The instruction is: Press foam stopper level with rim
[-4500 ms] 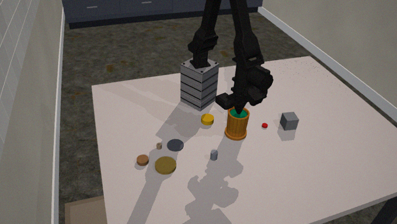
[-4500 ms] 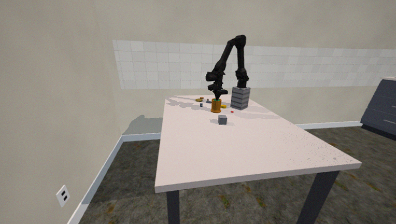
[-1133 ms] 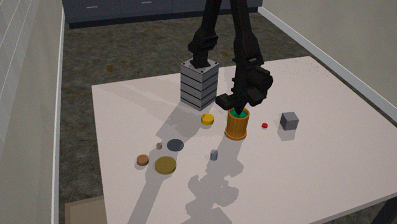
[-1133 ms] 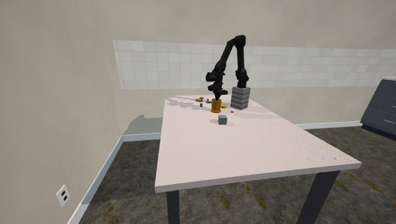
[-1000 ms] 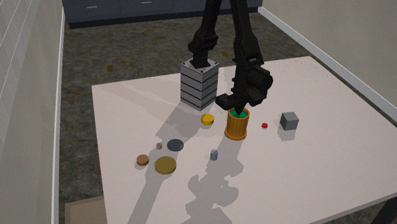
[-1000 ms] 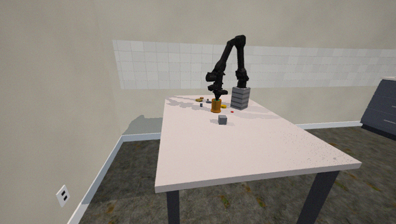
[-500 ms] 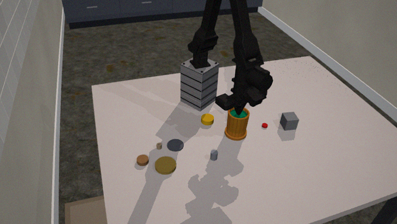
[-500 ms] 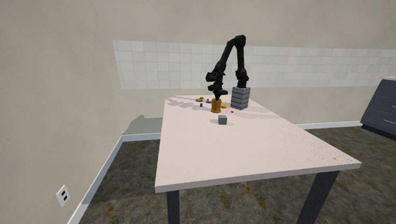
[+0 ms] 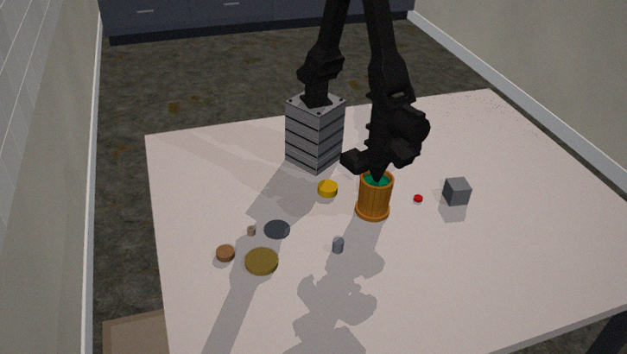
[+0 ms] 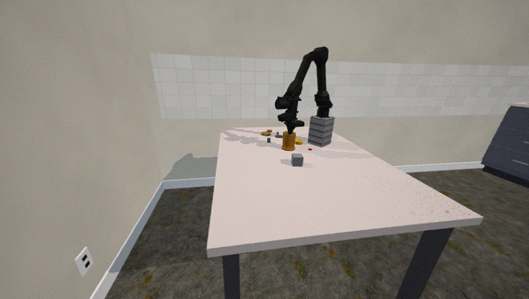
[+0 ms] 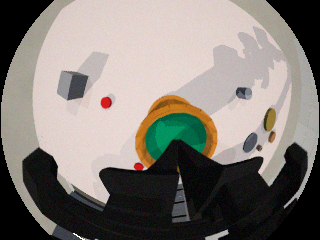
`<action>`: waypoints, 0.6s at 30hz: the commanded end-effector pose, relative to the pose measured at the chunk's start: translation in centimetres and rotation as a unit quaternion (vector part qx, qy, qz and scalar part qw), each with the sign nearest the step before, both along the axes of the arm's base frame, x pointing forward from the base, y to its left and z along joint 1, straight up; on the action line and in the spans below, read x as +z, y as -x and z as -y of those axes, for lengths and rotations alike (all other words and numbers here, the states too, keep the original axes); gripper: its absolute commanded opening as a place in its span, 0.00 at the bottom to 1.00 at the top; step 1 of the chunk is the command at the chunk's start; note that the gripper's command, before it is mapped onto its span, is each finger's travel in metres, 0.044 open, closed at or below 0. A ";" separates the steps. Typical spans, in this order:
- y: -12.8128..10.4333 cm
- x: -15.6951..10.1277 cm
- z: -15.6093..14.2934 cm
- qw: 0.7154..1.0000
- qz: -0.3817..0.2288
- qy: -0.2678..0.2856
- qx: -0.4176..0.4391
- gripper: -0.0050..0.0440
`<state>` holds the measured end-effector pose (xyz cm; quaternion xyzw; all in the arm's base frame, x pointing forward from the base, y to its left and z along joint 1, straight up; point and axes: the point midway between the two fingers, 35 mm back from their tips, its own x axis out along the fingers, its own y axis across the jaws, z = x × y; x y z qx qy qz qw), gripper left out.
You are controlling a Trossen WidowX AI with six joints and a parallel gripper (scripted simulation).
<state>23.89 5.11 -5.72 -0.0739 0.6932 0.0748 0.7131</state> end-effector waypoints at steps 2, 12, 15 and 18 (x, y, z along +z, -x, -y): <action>0.2 -0.1 0.1 1.000 -0.002 0.002 -0.001 0.10; 0.3 -0.3 0.1 1.000 -0.003 0.003 -0.001 0.10; 0.3 -0.3 0.1 1.000 -0.003 0.003 -0.001 0.10; 0.4 -0.4 0.2 1.000 -0.003 0.003 -0.001 0.10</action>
